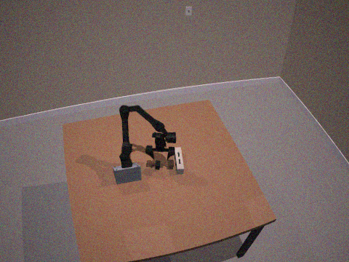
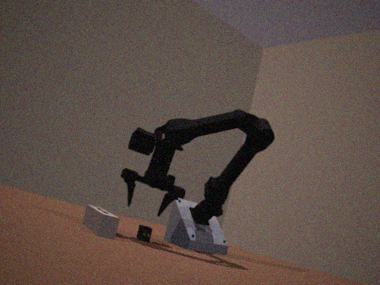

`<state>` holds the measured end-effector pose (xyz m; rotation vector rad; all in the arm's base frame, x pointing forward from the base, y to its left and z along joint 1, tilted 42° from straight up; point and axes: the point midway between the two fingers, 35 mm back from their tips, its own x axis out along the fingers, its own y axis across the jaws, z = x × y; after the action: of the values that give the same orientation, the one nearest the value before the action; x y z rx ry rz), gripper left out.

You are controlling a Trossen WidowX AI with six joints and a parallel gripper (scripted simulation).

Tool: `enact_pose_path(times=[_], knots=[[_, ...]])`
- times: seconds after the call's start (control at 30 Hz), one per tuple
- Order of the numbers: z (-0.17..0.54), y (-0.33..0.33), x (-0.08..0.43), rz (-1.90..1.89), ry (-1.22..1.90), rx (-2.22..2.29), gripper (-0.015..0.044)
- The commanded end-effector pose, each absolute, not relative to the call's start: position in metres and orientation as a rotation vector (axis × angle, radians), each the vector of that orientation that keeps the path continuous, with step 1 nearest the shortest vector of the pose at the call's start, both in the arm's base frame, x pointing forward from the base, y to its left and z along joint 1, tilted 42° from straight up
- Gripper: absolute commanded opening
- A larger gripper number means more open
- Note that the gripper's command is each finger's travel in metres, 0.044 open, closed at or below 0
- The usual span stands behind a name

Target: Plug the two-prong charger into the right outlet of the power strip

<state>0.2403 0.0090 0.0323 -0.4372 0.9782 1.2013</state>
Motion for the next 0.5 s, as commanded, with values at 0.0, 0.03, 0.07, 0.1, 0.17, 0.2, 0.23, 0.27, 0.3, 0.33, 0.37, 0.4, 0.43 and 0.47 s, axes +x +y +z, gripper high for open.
enact_pose_path(times=[0.0,0.03,0.07,0.1,0.17,0.2,0.23,0.27,0.3,0.33,0.37,0.4,0.43,0.47], knots=[[0.026,0.02,0.226,1.257,0.974,-0.393,0.044],[0.026,0.02,0.226,1.258,0.974,-0.392,0.044],[0.026,0.02,0.226,1.258,0.974,-0.392,0.044],[0.026,0.02,0.226,1.258,0.974,-0.392,0.044],[0.025,0.021,0.226,1.258,0.974,-0.392,0.044],[0.025,0.022,0.226,1.258,0.973,-0.392,0.044],[0.024,0.023,0.226,1.258,0.973,-0.392,0.044],[0.022,0.024,0.226,1.258,0.973,-0.392,0.044],[0.021,0.025,0.226,1.258,0.973,-0.392,0.044],[0.02,0.026,0.226,1.258,0.973,-0.392,0.044],[0.018,0.028,0.225,1.258,0.973,-0.392,0.044],[0.017,0.029,0.225,1.258,0.973,-0.392,0.044],[0.016,0.03,0.225,1.258,0.973,-0.392,0.044],[0.015,0.03,0.225,1.258,0.973,-0.392,0.044]])
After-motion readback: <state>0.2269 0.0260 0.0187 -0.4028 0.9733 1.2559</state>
